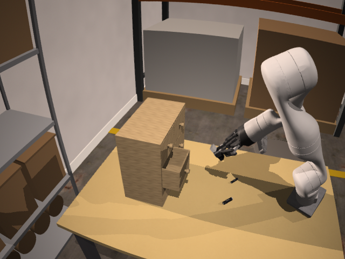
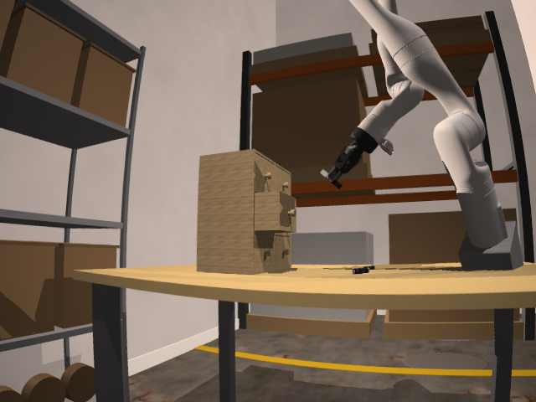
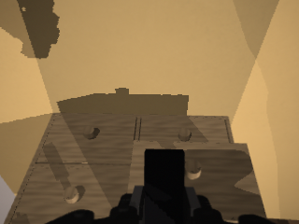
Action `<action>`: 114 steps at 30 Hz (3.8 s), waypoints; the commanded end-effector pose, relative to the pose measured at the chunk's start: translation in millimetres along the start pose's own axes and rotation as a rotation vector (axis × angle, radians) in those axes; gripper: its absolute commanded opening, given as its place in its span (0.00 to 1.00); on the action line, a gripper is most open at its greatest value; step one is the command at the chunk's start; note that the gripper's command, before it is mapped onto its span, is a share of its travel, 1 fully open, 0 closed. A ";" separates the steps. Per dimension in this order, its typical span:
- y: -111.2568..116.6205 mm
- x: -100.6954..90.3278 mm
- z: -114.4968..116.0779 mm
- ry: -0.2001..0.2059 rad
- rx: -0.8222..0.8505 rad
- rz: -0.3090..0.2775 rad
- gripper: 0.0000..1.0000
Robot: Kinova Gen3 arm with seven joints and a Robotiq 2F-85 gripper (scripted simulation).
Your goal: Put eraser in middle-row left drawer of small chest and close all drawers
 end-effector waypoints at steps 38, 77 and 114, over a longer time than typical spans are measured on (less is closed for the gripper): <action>-51.6 52.2 0.0 -0.009 0.010 -0.024 0.19; -103.4 103.4 0.4 -0.009 0.010 -0.024 0.19; -103.4 103.4 0.4 -0.009 0.010 -0.024 1.00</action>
Point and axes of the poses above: the point where the finger pads meet when closed, its own x axis out along the fingers, its own z axis across the jaws, y = z × x, the point moved 5 cm from there along -x, back along the fingers
